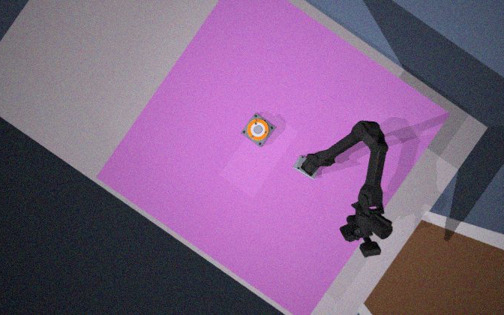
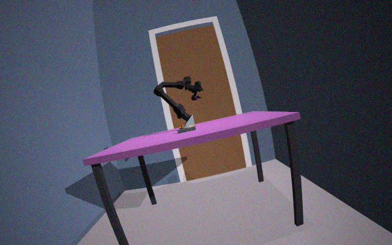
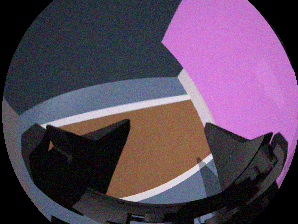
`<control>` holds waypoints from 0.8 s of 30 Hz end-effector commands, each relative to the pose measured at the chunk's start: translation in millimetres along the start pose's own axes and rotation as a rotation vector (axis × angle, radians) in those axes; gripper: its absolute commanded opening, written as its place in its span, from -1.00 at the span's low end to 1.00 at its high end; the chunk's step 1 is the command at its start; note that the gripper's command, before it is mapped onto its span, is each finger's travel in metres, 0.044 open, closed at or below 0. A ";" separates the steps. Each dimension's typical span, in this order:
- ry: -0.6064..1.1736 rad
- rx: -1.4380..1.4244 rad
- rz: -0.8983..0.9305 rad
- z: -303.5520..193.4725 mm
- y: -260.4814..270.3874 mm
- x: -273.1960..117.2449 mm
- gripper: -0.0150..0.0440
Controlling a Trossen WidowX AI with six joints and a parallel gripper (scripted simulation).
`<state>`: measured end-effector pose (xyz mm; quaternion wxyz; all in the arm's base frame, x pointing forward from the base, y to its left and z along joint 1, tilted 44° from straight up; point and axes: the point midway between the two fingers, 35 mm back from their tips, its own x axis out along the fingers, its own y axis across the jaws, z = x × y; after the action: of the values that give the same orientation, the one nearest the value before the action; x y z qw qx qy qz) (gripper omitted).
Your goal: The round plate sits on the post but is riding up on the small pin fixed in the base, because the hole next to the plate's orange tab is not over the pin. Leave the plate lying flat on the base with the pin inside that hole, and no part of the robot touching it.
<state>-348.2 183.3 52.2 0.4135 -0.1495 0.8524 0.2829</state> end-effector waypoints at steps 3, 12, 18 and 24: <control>-0.019 0.114 0.034 22.5 6.2 -11.9 0.60; -0.378 0.177 0.093 173.3 37.1 -76.2 -0.20; -0.576 0.234 0.055 259.0 22.6 -132.8 -0.49; -0.791 0.303 -0.079 348.3 -29.9 -214.1 -0.49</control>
<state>-35.7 375.2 36.9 0.7044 0.0074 0.6814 0.1988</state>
